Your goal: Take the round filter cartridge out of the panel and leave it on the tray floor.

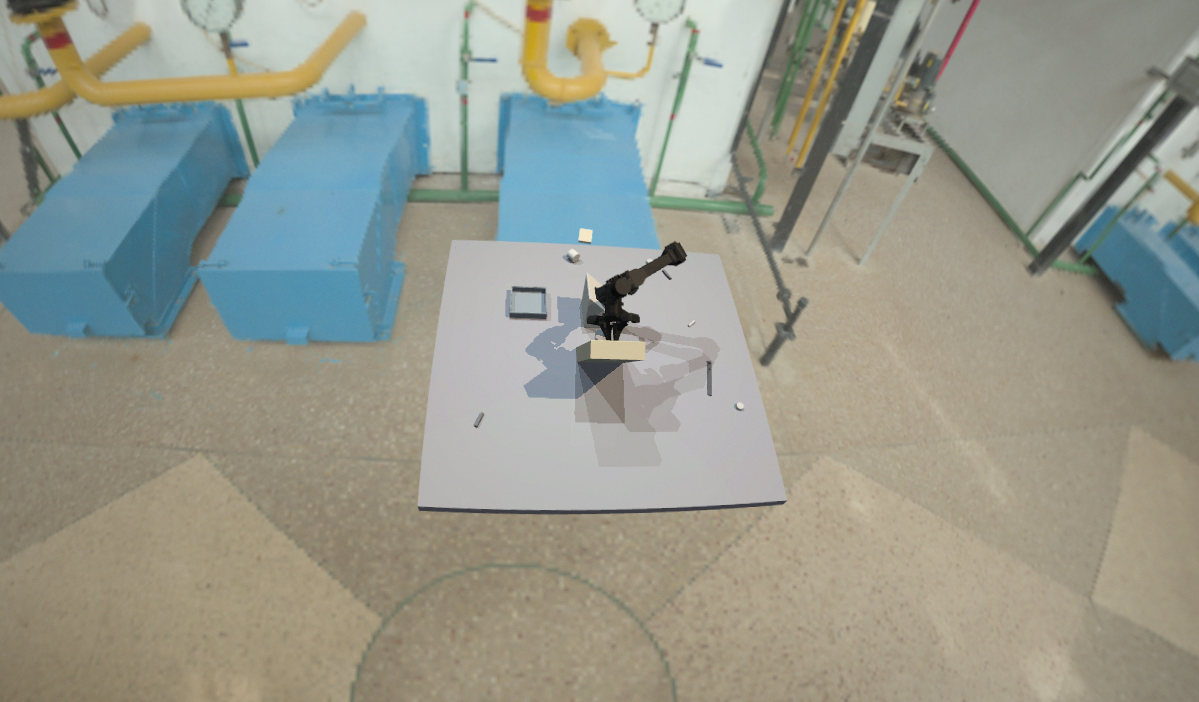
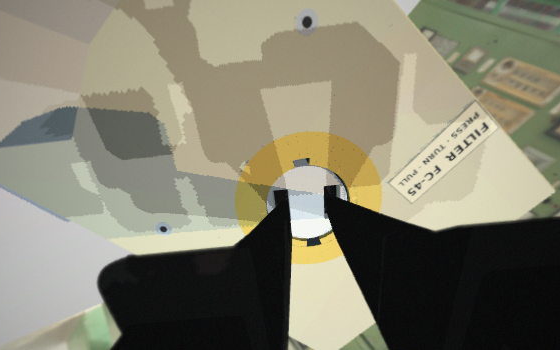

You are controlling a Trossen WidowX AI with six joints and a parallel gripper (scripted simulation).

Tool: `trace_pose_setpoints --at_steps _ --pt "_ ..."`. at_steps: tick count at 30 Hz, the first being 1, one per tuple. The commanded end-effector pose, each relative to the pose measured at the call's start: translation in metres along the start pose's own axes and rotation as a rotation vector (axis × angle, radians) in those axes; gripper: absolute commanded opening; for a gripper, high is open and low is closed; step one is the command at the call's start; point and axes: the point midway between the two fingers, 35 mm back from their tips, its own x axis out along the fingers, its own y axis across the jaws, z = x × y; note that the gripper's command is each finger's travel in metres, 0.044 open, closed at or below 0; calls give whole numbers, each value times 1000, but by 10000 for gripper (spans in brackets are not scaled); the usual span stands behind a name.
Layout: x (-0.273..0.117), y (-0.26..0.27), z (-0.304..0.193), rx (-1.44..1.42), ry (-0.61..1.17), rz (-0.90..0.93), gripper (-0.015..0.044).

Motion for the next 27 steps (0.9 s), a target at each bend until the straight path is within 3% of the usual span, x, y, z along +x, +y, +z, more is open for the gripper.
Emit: trace_pose_setpoints --at_steps 1,27 --pt "4 1 2 6 -11 4 107" --pt "12 1 2 6 -11 4 107"
